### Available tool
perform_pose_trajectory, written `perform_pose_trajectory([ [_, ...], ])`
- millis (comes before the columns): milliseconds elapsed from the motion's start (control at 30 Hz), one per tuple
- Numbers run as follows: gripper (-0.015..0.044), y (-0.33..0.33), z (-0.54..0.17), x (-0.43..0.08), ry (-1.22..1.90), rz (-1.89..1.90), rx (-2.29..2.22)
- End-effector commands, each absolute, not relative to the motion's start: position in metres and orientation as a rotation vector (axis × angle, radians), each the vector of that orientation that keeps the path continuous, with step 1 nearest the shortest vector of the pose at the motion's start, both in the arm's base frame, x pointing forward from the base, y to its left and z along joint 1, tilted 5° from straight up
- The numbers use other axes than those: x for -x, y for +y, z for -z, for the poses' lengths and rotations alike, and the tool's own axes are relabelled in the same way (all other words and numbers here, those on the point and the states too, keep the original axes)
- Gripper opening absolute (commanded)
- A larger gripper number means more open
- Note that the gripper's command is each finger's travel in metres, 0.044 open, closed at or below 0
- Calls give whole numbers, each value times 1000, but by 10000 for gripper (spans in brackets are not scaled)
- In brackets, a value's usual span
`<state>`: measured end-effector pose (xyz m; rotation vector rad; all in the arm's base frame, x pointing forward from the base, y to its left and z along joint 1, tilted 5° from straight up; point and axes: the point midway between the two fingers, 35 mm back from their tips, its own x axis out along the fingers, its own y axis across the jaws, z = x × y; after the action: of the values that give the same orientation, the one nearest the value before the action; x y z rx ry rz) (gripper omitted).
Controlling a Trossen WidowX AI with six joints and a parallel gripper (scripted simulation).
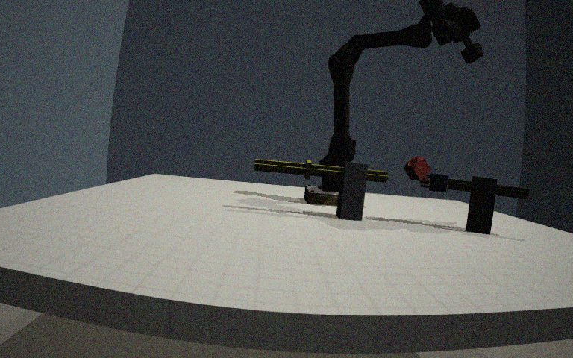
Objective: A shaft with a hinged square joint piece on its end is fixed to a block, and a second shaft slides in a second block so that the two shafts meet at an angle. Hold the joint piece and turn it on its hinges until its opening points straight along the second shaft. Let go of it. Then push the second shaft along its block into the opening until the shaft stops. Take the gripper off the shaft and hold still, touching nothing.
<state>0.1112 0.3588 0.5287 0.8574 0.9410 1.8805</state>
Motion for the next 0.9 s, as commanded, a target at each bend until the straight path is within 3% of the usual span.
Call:
perform_pose_trajectory([
  [0, 440, 360, -512, -148, 913, -1735, -875],
  [400, 440, 332, -451, -246, 883, -1303, -854],
  [867, 440, 252, -370, -327, 923, -821, -711],
])
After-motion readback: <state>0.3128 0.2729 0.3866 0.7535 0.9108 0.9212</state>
